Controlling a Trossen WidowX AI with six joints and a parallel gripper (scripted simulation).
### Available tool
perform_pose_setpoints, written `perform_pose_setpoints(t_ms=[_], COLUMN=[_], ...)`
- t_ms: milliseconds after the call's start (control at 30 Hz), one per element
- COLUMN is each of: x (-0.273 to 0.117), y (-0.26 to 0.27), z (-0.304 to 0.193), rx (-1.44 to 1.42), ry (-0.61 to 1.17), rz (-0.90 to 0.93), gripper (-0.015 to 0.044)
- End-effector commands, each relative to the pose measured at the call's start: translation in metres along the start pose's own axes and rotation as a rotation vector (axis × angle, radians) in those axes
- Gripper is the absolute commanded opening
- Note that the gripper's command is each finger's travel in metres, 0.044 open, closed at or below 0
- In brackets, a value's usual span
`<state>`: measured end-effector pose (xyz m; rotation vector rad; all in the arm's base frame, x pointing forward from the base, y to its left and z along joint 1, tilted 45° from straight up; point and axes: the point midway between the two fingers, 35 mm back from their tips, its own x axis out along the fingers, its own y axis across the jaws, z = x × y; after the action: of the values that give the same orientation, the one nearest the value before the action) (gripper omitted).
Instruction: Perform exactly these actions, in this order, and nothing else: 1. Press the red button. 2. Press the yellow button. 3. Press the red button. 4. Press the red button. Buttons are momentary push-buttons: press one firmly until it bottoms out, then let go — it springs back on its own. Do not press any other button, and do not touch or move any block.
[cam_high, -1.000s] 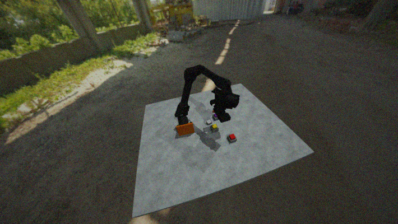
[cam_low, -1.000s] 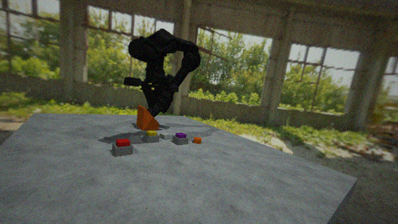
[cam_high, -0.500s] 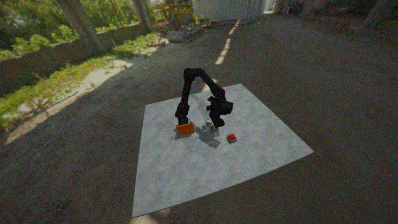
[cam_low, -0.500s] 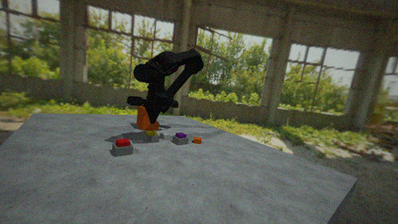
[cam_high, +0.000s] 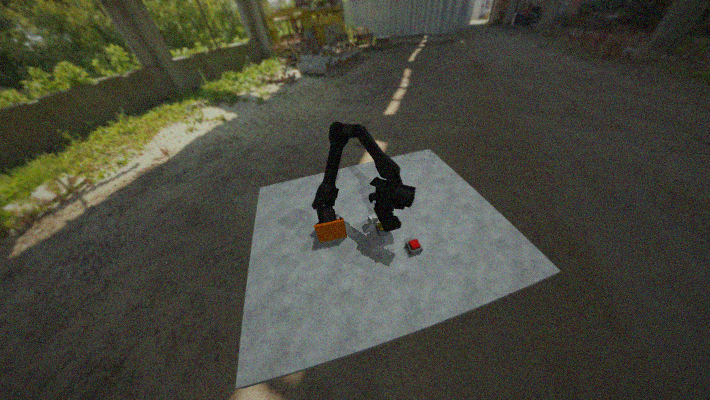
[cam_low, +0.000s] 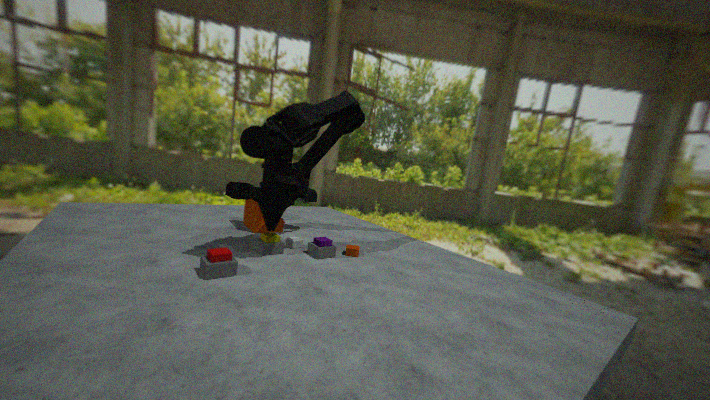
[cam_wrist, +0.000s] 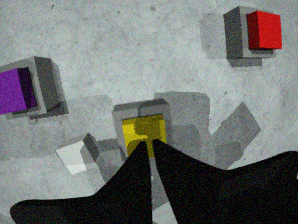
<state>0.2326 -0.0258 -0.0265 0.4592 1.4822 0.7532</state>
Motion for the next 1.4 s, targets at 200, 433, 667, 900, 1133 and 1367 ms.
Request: perform_pose_setpoints(t_ms=[200, 433, 667, 900, 1133, 1367], x=[0.017, 0.017, 0.017, 0.017, -0.016, -0.075], y=[0.002, 0.002, 0.002, 0.002, 0.001, 0.0], z=[-0.001, -0.002, -0.002, -0.002, -0.002, -0.001], rx=[0.005, 0.005, 0.005, 0.005, 0.006, 0.007], ry=[0.0, 0.0, 0.0, 0.0, 0.0, 0.001], rz=[0.008, 0.008, 0.008, 0.008, 0.007, 0.005], gripper=[0.002, 0.002, 0.002, 0.002, 0.002, 0.002])
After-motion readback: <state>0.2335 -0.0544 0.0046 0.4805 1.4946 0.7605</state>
